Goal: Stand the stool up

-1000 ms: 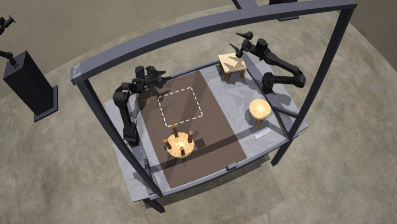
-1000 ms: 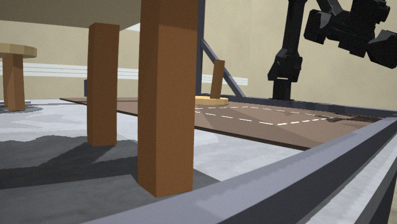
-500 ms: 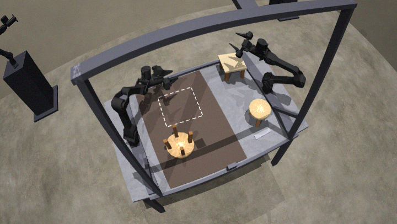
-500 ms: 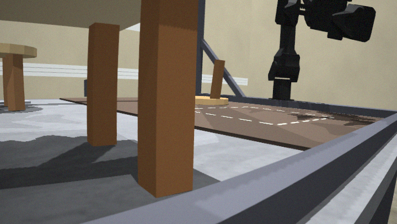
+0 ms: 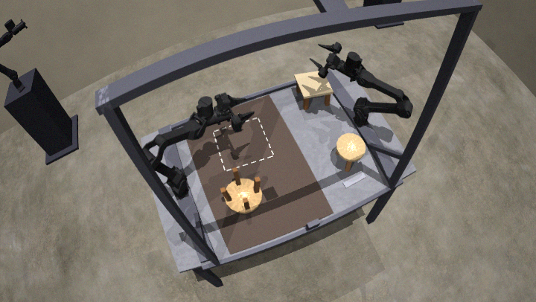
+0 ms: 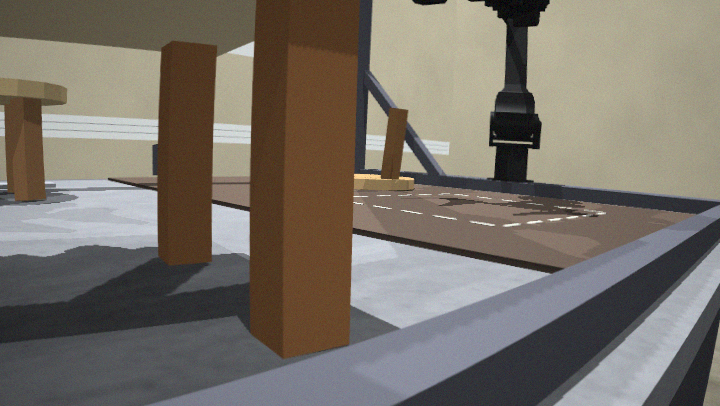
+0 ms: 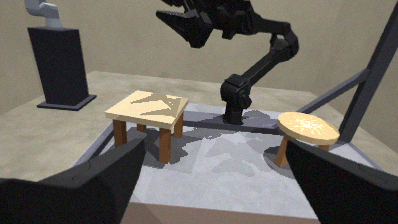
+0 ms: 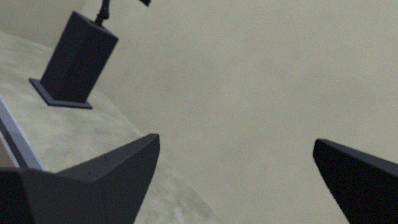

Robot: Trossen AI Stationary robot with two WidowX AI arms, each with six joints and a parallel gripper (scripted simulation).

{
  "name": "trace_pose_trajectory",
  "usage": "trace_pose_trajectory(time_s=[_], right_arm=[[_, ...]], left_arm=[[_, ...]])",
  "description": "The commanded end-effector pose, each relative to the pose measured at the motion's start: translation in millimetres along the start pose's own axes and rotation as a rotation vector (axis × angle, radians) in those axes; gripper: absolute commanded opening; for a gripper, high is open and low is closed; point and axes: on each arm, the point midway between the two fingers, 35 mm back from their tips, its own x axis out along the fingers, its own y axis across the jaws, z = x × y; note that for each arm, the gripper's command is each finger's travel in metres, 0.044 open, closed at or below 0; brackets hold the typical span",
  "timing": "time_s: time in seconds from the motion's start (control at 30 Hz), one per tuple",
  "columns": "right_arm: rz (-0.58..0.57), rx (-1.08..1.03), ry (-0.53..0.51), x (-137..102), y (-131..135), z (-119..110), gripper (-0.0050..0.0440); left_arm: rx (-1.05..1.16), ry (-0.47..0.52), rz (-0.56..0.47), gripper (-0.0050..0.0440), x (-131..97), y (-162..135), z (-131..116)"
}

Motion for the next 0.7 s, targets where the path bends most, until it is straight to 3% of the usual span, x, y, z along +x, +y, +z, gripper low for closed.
trace_pose_trajectory(time_s=[0.0,0.27,0.33,0.5,0.53,0.67], right_arm=[[-0.008,0.002,-0.015,-1.2,-3.8,6.0,0.0400],[-0.008,0.002,-0.015,-1.2,-3.8,6.0,0.0400],[-0.008,0.002,-0.015,-1.2,-3.8,6.0,0.0400],[-0.008,0.002,-0.015,-1.2,-3.8,6.0,0.0400],[-0.008,0.002,-0.015,-1.2,-3.8,6.0,0.0400],[-0.008,0.002,-0.015,-1.2,-3.8,6.0,0.0400]], left_arm=[[0.055,-0.061,0.000,0.0400,-14.1,-45.6,31.5],[0.081,-0.128,-0.017,0.0400,-42.6,-96.4,53.2],[0.081,-0.128,-0.017,0.0400,-42.6,-96.4,53.2],[0.078,-0.183,-0.038,0.0400,-70.1,-128.9,74.9],[0.055,-0.108,-0.055,0.0400,-62.1,-134.5,65.8],[0.039,0.004,-0.074,0.0400,-49.6,-142.5,49.1]])
